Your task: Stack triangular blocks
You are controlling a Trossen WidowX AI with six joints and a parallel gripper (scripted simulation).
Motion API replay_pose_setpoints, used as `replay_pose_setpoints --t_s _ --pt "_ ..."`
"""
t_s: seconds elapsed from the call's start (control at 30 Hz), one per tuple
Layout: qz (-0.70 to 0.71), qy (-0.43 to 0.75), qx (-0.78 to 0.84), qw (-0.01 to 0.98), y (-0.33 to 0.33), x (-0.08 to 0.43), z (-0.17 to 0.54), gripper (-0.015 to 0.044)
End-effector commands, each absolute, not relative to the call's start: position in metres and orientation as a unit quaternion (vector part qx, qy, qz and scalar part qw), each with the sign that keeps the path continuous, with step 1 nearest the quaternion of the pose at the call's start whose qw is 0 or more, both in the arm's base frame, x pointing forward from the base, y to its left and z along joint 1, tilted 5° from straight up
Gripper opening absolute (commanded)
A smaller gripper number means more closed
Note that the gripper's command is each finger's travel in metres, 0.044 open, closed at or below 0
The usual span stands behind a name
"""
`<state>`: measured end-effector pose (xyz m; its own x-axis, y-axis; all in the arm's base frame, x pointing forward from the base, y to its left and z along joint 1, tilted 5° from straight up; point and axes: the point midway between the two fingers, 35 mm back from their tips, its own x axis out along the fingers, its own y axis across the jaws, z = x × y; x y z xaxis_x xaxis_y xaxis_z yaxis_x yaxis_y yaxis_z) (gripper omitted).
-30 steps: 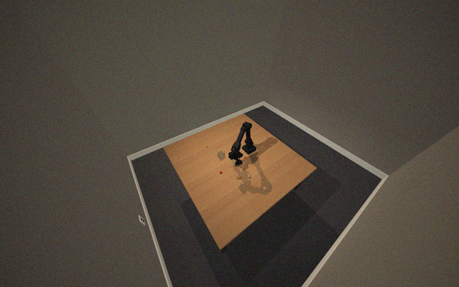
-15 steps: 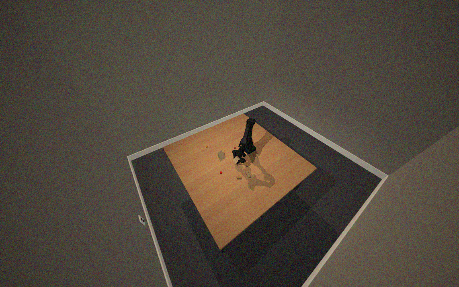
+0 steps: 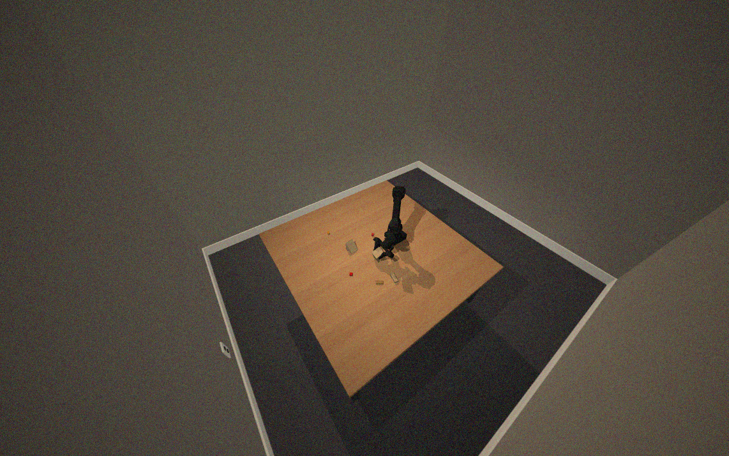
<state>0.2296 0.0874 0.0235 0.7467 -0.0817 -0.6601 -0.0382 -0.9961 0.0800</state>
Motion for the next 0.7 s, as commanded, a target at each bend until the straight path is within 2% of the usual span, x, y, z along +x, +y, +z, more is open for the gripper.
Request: replay_pose_setpoints --t_s 0.0,0.47,0.67 --pt "-0.357 -0.031 0.933 0.031 0.0876 0.2299 0.0232 0.0079" --pt "-0.357 -0.031 0.933 0.031 0.0876 0.2299 0.0232 0.044" --pt "-0.357 -0.031 0.933 0.031 0.0876 0.2299 0.0232 0.044"
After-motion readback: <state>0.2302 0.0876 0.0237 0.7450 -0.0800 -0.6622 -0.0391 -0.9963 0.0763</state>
